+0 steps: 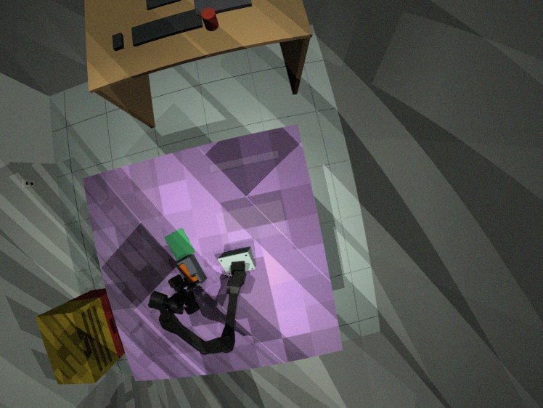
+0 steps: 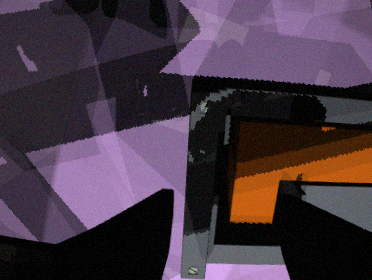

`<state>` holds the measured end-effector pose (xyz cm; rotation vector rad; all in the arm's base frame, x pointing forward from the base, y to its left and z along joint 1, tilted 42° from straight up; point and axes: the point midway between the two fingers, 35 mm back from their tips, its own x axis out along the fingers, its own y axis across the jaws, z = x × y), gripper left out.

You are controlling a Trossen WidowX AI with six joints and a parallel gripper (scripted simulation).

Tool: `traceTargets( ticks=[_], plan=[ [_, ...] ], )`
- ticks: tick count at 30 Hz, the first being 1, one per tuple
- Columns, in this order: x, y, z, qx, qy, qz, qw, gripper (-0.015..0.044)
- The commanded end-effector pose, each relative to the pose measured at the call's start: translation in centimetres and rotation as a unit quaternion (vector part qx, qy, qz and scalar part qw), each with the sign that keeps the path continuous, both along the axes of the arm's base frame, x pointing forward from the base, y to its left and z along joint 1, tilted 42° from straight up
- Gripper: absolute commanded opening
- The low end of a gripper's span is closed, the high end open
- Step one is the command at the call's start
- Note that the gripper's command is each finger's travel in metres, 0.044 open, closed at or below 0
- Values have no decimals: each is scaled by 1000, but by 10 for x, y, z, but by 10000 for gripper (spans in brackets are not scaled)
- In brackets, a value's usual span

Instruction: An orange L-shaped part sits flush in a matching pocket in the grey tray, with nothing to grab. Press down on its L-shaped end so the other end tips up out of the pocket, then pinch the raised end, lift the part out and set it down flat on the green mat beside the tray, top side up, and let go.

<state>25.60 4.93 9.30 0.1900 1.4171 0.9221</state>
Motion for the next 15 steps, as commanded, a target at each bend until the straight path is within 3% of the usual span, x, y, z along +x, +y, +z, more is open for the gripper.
traceTargets(
  ticks=[1, 15],
  plan=[
    [-10, 26, -26, 4, 8, 2, 1000, 180],
    [-12, 34, -36, 4, 8, 2, 1000, 180]
  ],
)
